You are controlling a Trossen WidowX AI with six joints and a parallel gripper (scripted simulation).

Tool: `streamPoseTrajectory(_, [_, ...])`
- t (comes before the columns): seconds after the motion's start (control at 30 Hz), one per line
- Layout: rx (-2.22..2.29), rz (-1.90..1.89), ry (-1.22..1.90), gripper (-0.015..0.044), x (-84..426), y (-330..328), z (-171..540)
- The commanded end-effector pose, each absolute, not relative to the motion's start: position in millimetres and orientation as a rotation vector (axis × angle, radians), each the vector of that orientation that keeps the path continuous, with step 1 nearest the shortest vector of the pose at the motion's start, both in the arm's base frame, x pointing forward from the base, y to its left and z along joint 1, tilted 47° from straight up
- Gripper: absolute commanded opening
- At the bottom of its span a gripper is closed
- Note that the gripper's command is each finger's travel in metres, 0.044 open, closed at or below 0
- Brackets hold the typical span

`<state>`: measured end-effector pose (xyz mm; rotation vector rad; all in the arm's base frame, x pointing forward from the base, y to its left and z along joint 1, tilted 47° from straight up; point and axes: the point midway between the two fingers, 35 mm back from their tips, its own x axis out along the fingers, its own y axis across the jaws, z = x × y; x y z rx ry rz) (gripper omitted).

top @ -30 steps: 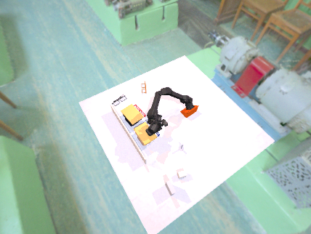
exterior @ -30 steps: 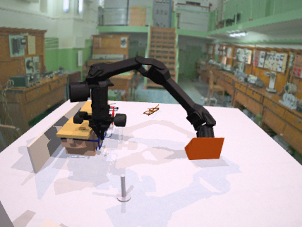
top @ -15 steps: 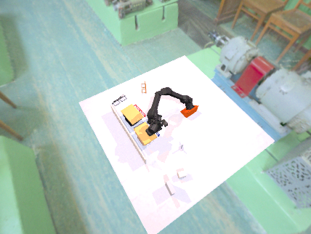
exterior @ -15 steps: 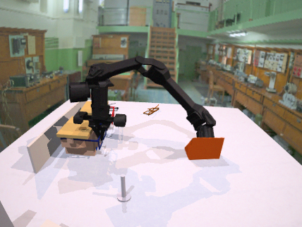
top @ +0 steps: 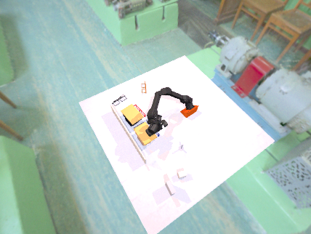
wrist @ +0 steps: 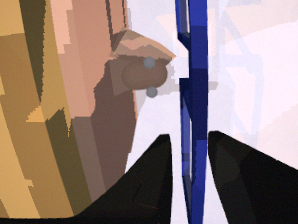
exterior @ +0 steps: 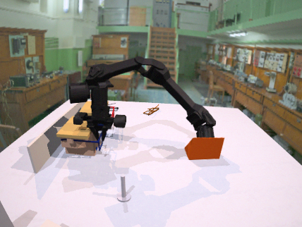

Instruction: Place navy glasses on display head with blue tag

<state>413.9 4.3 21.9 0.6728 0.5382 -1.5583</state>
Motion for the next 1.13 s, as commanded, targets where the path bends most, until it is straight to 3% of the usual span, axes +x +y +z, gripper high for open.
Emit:
streamPoseTrajectory(0.0, [0.673, -1.558, 0.538, 0.0108, 413.9, 4.4, 21.9])
streamPoseTrajectory(0.57, [0.661, -1.575, 0.546, 0.0108, 413.2, 27.5, 43.3])
streamPoseTrajectory(1.1, [0.66, -1.576, 0.549, 0.0108, 360.4, 45.7, 52.4])
